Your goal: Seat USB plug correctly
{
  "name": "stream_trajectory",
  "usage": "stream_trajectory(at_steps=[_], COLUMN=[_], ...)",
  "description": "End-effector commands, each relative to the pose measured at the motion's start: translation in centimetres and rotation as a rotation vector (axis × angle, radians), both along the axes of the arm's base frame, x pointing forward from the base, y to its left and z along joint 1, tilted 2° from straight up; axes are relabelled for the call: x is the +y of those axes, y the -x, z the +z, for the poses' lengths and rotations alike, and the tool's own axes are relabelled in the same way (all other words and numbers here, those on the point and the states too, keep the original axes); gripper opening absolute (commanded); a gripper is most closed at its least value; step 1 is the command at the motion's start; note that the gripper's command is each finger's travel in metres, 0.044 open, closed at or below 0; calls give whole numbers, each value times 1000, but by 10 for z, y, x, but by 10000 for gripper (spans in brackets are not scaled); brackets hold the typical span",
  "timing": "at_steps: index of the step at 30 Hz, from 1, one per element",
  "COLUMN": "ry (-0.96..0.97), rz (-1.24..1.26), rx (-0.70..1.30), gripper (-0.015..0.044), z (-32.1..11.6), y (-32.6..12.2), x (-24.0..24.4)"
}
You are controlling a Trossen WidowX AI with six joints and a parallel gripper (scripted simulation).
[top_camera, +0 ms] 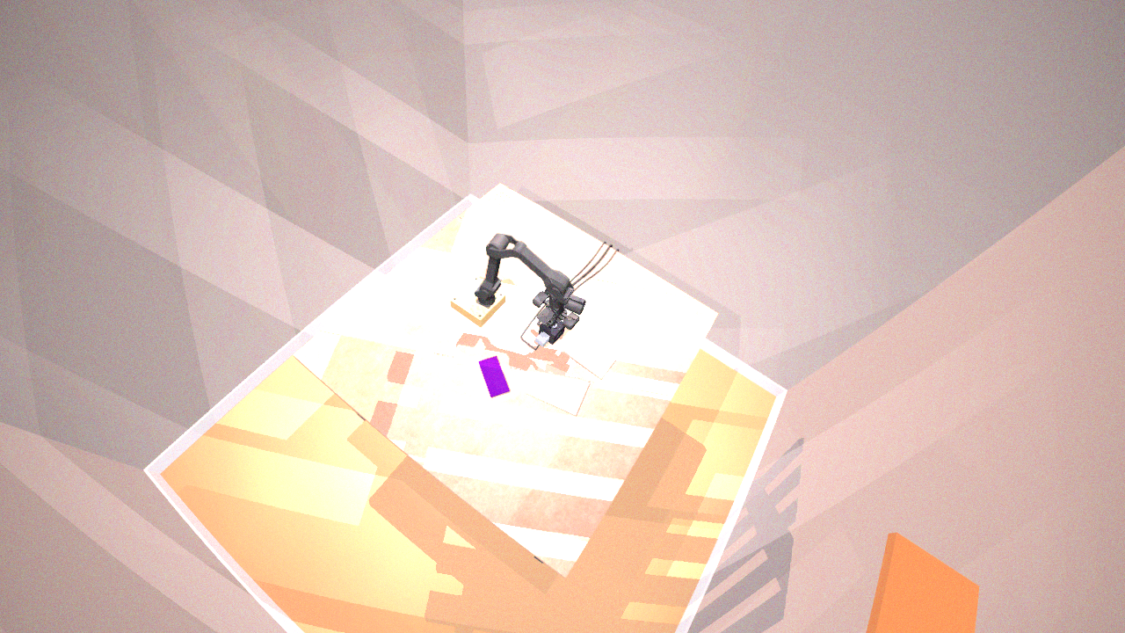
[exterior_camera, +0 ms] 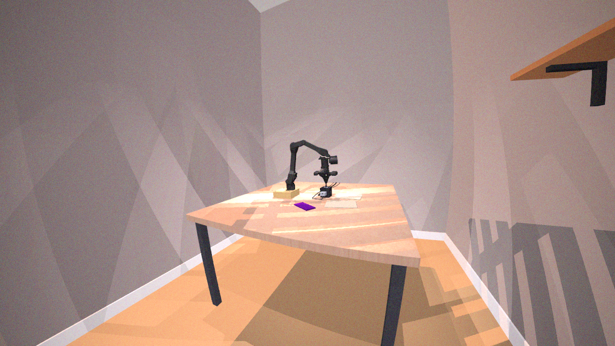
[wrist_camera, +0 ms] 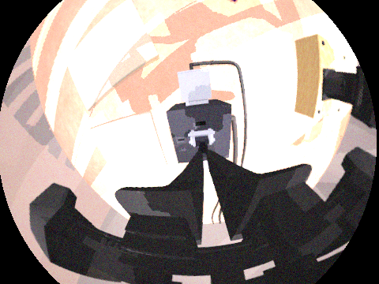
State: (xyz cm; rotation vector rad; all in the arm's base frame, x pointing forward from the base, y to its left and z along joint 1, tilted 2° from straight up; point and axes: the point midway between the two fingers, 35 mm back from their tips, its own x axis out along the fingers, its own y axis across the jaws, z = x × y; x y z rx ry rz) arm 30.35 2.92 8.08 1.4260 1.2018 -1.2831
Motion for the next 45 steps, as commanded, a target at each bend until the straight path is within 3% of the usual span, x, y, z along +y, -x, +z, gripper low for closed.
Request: stream_trajectory(at_steps=[1, 43, 45], ry=[-3, -3, -1], rz=[-3, -3, 0], rx=[7, 7, -3], gripper=[0, 0, 52], z=[-3, -5, -1], y=[0, 0, 0], x=[1, 1, 0])
